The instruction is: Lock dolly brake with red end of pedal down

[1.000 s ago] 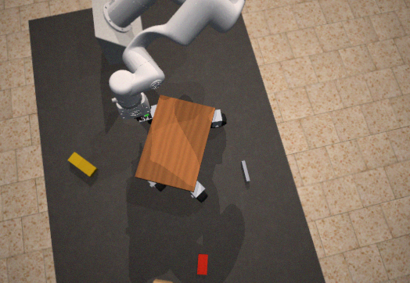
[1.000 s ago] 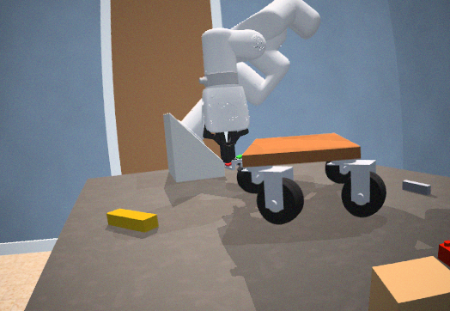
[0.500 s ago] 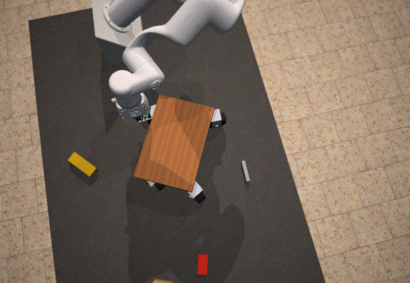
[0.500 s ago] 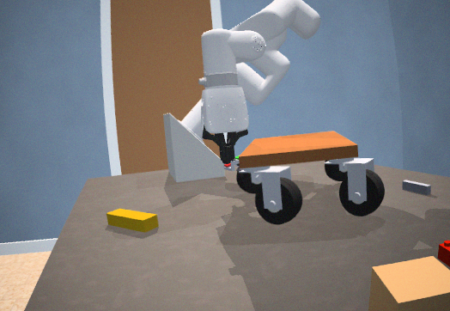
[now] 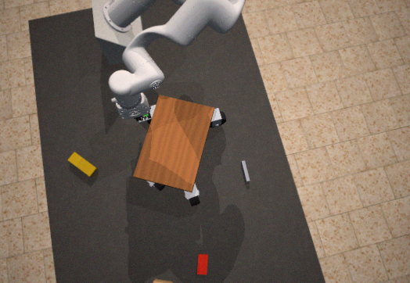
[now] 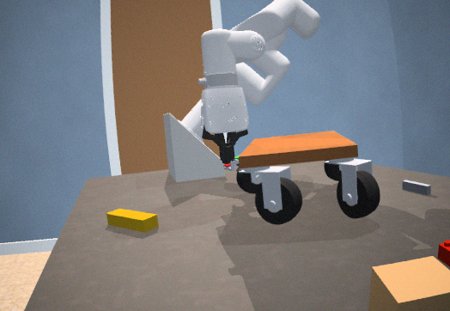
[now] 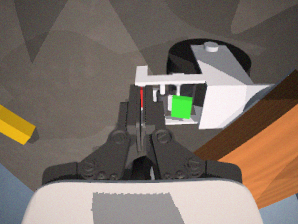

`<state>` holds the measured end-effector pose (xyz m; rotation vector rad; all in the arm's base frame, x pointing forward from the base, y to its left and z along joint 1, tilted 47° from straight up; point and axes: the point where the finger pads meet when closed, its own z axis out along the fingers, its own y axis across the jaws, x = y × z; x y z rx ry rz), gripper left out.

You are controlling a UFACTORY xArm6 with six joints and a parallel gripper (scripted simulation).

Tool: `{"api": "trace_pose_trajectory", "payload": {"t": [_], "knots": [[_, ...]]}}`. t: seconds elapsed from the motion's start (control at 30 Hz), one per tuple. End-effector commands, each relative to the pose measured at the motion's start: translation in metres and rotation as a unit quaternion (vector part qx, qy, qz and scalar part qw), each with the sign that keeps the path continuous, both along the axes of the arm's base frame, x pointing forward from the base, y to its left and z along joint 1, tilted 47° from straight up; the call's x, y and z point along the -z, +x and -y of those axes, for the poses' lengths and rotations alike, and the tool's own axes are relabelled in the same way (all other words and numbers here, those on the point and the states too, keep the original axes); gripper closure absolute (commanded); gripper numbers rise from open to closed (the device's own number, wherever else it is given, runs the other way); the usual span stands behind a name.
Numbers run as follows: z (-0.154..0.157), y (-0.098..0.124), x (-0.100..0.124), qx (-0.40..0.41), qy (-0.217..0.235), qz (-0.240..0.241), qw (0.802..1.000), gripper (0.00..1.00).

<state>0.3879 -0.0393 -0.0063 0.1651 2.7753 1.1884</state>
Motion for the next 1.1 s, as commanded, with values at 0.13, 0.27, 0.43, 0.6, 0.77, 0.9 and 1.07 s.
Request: {"api": "trace_pose_trajectory", "payload": {"t": [0.13,0.27,0.43,0.6,0.77,0.9,1.07], "knots": [[0.004,-0.002,-0.006,-0.002,0.001,0.000,1.000,1.00],[0.015,-0.004,-0.017,-0.002,0.001,0.000,1.000,1.00],[0.033,-0.008,-0.034,-0.002,0.001,0.000,1.000,1.00],[0.044,-0.010,-0.044,-0.002,0.001,0.000,1.000,1.00],[0.055,-0.012,-0.055,-0.002,0.001,0.000,1.000,1.00],[0.058,-0.013,-0.058,-0.002,0.001,0.000,1.000,1.00],[0.058,-0.013,-0.058,-0.002,0.001,0.000,1.000,1.00]]}}
